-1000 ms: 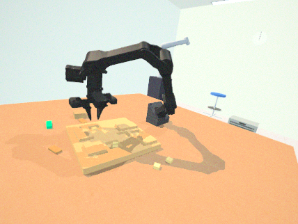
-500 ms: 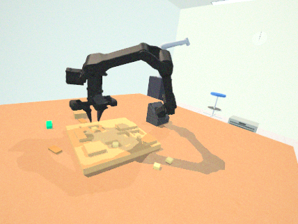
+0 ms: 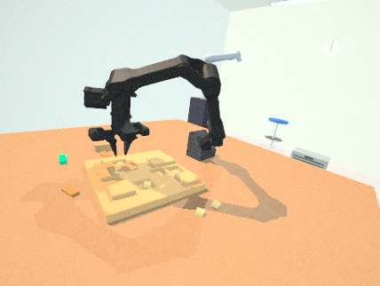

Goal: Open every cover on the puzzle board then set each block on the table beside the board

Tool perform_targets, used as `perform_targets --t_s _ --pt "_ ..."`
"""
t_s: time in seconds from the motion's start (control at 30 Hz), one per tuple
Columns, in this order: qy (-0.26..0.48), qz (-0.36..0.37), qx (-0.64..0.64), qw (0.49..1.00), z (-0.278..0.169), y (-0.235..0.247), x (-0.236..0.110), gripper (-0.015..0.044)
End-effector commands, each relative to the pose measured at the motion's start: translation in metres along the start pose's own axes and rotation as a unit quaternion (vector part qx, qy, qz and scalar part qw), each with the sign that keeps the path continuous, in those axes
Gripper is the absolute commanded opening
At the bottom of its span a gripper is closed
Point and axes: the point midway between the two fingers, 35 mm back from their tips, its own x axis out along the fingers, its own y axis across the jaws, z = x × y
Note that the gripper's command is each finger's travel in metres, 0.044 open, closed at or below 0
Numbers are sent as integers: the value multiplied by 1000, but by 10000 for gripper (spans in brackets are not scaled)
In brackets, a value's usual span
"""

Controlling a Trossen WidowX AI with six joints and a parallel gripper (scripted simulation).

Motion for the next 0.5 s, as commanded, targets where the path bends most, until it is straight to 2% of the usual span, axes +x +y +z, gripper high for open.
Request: perform_targets --t_s 0.0,0.47 --pt "-2 -1 1 1000 1 -1 3 144" --pt "-2 -1 1 1000 2 -2 17 144"
